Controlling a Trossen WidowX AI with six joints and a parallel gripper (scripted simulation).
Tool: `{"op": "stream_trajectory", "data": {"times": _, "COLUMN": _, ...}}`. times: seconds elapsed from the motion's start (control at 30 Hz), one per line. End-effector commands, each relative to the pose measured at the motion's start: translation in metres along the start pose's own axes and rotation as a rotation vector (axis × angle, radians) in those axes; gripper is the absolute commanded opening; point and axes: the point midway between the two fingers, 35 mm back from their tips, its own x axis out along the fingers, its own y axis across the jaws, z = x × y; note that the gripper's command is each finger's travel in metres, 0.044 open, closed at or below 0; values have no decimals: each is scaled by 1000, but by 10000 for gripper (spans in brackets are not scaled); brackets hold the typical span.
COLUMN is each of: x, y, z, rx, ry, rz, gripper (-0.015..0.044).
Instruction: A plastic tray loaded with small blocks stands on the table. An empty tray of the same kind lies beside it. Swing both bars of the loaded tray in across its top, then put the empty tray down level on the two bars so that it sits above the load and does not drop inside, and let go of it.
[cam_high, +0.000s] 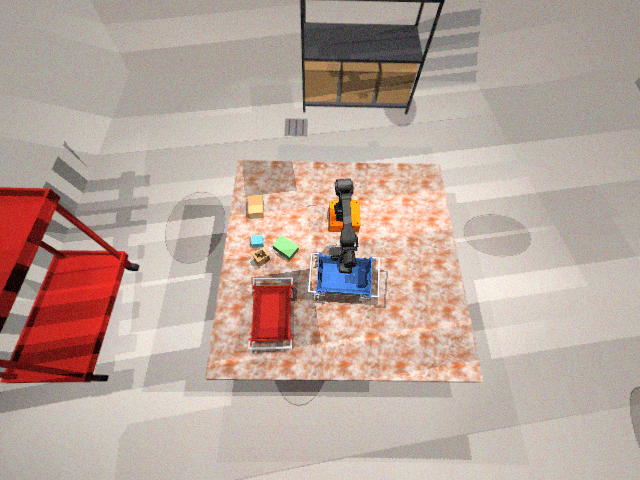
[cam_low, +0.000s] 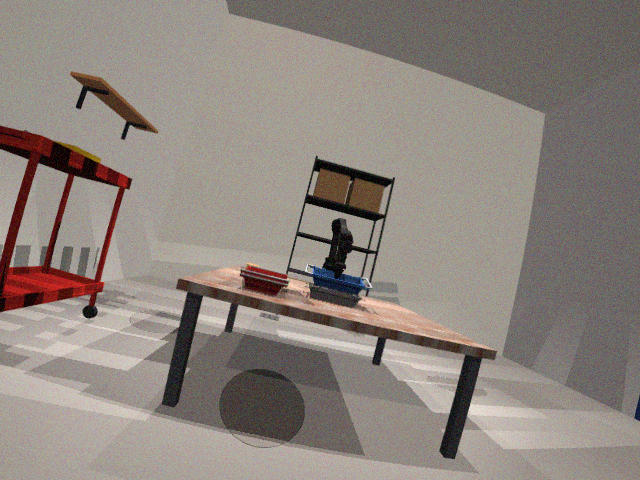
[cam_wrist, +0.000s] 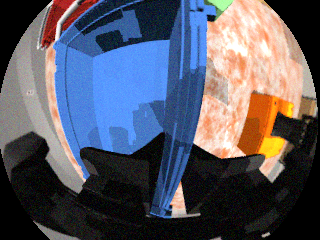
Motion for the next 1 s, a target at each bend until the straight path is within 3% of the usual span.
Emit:
{"op": "stream_trajectory", "data": {"times": 0.0, "x": 5, "y": -4, "z": 0, "rx": -3, "ry": 0, "rz": -22, "gripper": 0}}
{"op": "stream_trajectory", "data": {"times": 0.97, "x": 14, "y": -6, "z": 0, "rx": -3, "ry": 0, "rz": -22, "gripper": 0}}
